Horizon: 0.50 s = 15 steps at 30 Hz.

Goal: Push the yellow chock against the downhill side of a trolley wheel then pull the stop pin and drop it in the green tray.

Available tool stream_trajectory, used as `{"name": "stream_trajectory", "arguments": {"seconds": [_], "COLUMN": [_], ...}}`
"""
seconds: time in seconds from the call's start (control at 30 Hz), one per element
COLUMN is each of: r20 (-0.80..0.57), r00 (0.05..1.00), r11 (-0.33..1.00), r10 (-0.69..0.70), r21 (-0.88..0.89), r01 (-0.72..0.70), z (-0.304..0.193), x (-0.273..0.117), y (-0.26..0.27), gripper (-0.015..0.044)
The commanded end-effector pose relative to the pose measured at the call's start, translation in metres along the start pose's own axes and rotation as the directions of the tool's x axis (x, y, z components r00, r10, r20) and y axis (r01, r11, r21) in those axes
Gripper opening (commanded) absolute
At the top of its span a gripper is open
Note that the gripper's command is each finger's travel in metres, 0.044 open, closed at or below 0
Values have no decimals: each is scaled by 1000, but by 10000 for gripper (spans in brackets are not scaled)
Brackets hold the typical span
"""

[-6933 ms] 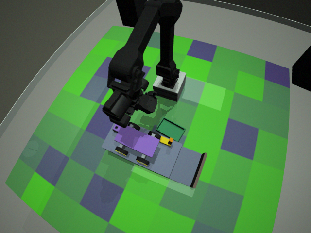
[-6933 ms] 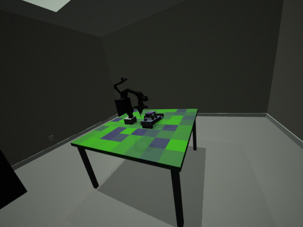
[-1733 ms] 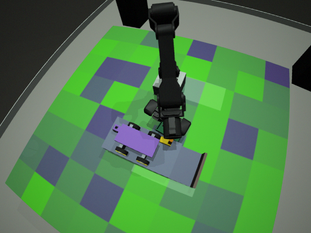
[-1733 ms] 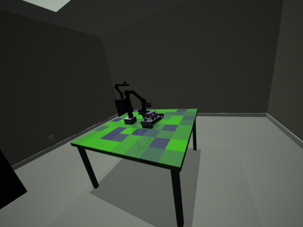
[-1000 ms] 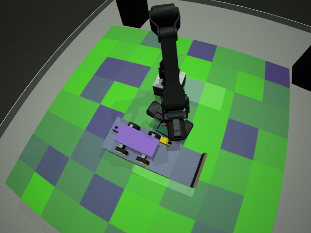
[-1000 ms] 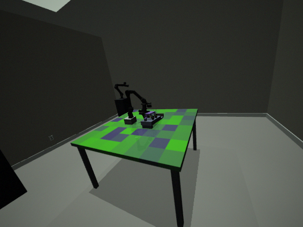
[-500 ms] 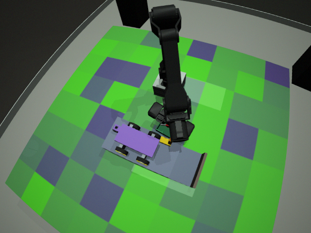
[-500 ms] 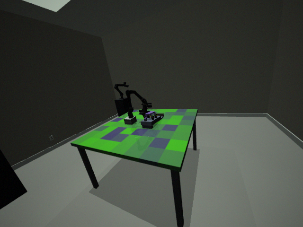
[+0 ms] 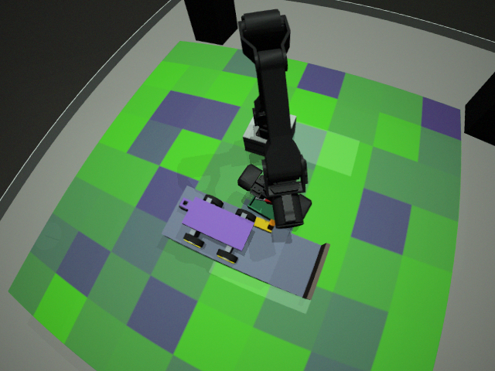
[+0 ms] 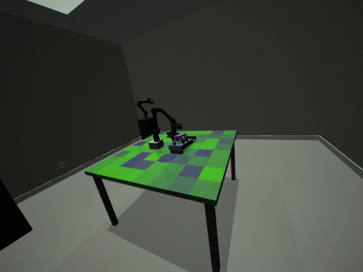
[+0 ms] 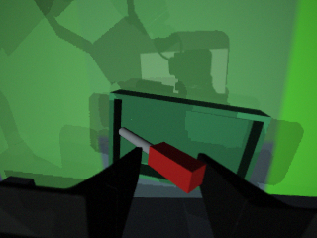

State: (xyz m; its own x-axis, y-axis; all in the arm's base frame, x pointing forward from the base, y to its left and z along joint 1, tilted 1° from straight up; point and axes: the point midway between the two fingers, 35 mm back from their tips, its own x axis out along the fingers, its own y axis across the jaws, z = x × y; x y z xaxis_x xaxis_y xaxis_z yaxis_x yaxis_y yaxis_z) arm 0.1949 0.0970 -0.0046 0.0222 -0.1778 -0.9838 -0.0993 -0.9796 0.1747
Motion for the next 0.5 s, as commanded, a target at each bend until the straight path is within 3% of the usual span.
{"name": "stream_trajectory", "arguments": {"seconds": [0.0,0.47], "r20": [0,0], "r00": [1000,1000], "r11": [1000,1000], "r10": [-2,-3], "r21": [3,3], "r01": [2,3], "z": [-1,-1], "x": [1,5], "y": [-3,-9], "gripper": [190,190]}}
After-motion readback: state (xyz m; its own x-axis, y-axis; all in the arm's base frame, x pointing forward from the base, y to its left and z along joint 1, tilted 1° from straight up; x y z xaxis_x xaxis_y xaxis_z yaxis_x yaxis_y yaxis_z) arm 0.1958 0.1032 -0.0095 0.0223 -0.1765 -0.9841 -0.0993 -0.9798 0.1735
